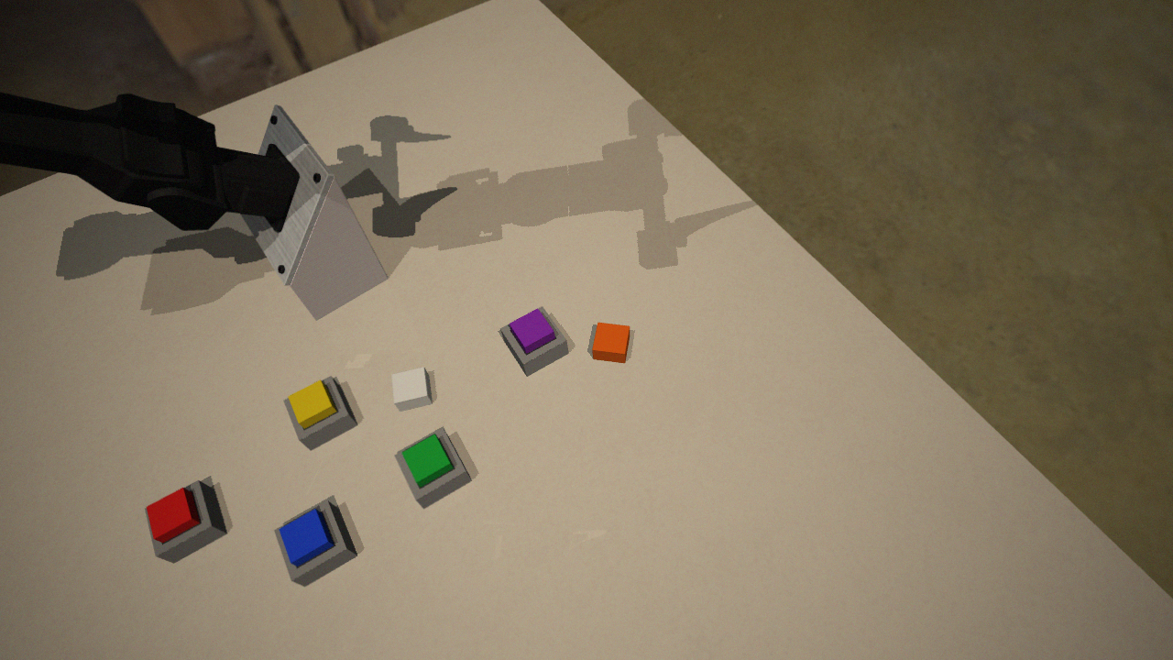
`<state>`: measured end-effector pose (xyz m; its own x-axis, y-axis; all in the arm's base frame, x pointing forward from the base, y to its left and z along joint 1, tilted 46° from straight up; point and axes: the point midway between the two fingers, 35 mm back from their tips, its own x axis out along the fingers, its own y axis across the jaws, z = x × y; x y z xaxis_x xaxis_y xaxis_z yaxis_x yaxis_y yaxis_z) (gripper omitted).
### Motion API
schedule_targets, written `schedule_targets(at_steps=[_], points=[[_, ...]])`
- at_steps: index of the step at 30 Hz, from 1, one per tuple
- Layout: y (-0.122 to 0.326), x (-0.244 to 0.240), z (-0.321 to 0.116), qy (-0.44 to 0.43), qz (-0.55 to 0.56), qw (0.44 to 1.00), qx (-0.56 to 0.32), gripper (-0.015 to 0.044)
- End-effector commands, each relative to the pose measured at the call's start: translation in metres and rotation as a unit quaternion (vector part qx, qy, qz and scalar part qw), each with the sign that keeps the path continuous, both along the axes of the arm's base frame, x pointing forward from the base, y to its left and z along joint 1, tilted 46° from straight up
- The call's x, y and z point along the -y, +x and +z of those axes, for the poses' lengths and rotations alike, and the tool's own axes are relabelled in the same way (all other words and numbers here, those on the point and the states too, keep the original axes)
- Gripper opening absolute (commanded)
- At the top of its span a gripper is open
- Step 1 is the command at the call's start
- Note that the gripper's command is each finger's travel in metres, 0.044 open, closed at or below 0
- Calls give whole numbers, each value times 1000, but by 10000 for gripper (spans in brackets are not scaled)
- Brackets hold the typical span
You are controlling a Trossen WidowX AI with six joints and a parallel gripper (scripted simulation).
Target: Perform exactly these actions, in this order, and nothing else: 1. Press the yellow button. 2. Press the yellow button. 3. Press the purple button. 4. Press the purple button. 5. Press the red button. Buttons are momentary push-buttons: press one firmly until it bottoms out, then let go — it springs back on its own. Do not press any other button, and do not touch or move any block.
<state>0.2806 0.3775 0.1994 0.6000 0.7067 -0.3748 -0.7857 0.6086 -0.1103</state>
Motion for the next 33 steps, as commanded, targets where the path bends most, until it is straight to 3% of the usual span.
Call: schedule_targets(at_steps=[1,7,13,24,33], points=[[21,61,-48,-71,-115,987,-91,400],[25,155,-98,-164,-271,929,-192,400],[1,253,-126,-255,-418,830,-266,400],[-91,403,-112,-419,-611,585,-328,400],[-97,411,-108,-430,-619,569,-329,400]])
